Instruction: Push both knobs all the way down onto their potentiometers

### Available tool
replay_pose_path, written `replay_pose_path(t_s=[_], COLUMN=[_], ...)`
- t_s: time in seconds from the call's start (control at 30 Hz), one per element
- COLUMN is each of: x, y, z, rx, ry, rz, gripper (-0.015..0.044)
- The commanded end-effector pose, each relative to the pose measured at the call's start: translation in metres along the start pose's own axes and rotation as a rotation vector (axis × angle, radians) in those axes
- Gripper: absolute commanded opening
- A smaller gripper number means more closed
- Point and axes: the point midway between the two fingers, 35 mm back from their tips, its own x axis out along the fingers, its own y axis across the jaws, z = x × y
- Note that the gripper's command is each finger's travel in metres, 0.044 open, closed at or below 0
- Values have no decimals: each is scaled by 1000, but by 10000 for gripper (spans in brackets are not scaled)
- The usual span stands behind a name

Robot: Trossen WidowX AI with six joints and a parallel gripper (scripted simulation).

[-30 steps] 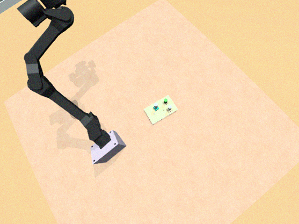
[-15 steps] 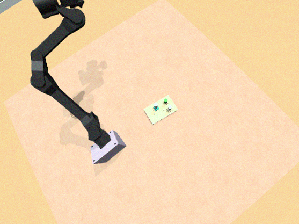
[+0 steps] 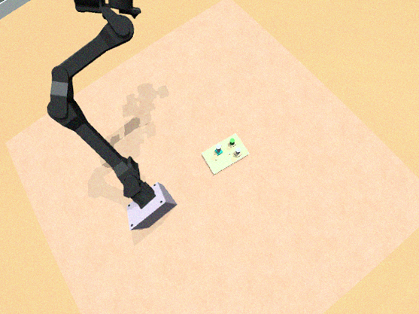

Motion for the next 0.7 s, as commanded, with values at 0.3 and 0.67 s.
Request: replay_pose_path(t_s=[0.3,0.67], x=[-15,-46], y=[107,184], z=[-15,-37], rx=[4,38], ry=[-43,-32], rz=[344,629], gripper=[0,0])
